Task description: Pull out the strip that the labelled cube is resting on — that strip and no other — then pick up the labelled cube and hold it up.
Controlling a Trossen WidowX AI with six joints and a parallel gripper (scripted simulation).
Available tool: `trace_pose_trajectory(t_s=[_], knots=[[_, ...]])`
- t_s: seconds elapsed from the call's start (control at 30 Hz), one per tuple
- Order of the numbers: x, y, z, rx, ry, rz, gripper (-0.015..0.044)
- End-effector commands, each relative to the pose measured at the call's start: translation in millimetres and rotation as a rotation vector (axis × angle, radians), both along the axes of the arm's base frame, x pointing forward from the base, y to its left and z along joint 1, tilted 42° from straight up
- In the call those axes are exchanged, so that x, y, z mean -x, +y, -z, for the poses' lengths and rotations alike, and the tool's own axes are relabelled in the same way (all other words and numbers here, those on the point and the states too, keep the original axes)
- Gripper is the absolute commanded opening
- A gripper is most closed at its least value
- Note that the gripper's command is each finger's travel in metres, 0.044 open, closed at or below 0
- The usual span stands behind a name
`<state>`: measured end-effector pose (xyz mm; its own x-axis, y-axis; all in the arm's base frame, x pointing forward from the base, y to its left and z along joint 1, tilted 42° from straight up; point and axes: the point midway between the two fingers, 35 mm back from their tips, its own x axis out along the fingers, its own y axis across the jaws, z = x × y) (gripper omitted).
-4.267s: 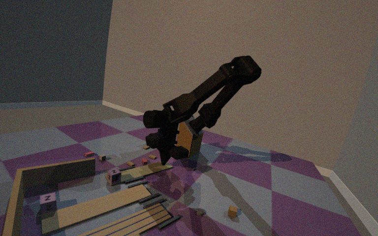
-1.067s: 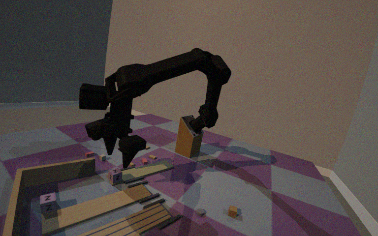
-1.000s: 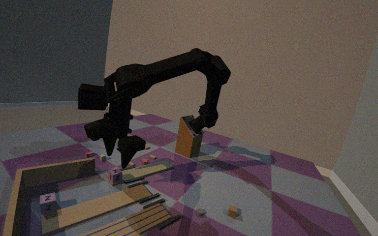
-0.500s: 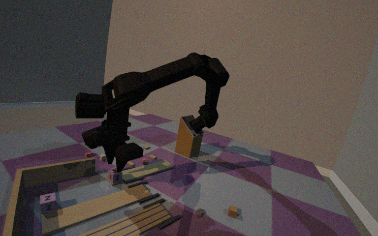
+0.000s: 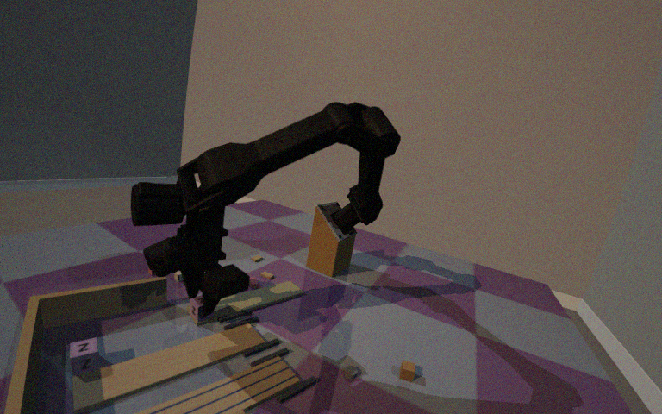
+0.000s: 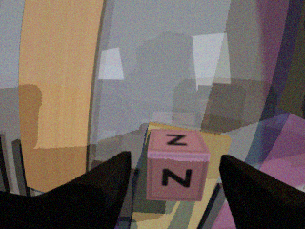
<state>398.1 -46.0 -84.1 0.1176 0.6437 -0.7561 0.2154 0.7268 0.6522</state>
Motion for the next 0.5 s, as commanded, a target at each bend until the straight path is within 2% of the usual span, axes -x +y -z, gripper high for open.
trace_pose_trajectory(t_s=[0.0, 0.3, 0.43, 0.47], knots=[[1.7, 7.8, 7.7, -0.008, 0.011, -0.001, 0.0250], [1.6, 9.4, 9.5, -0.008, 0.011, -0.001, 0.0250], [1.2, 7.3, 8.1, -0.003, 0.007, -0.003, 0.0145], [1.2, 7.3, 8.1, -0.003, 0.007, -0.003, 0.0138]])
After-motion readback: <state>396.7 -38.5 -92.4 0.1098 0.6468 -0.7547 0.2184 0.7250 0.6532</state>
